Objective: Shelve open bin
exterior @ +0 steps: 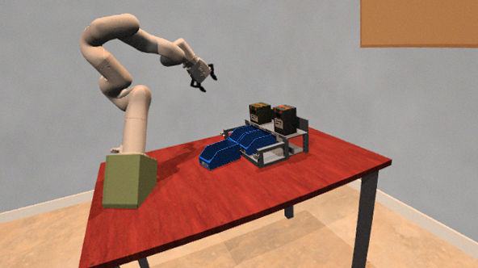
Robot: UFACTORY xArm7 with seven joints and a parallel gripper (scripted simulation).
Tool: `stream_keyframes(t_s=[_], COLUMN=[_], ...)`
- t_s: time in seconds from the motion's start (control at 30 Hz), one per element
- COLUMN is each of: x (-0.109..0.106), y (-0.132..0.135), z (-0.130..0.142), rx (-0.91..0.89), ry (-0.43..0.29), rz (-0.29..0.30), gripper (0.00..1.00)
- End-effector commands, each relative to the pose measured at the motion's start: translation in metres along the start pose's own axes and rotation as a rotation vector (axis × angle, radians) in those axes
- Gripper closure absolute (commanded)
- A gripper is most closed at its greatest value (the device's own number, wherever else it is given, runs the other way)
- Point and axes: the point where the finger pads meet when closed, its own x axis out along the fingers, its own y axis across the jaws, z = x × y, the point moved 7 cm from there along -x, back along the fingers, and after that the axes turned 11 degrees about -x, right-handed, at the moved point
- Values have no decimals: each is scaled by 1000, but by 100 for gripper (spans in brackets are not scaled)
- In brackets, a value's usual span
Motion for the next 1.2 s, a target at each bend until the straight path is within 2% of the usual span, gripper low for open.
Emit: stream_keyframes(t_s=[0.0,0.23,0.4,0.8,0.97,1.17], x=[-16,-16,-18,-18,-20,-20], y=[-13,-13,-23,-23,-34,-34], z=[-6,-6,46,46,94,94], rx=[3,3,-231,-231,-456,-456], ry=[1,1,79,79,149,149], rz=[6,6,-76,-76,-154,-154], gripper=[0,0,0,0,0,0])
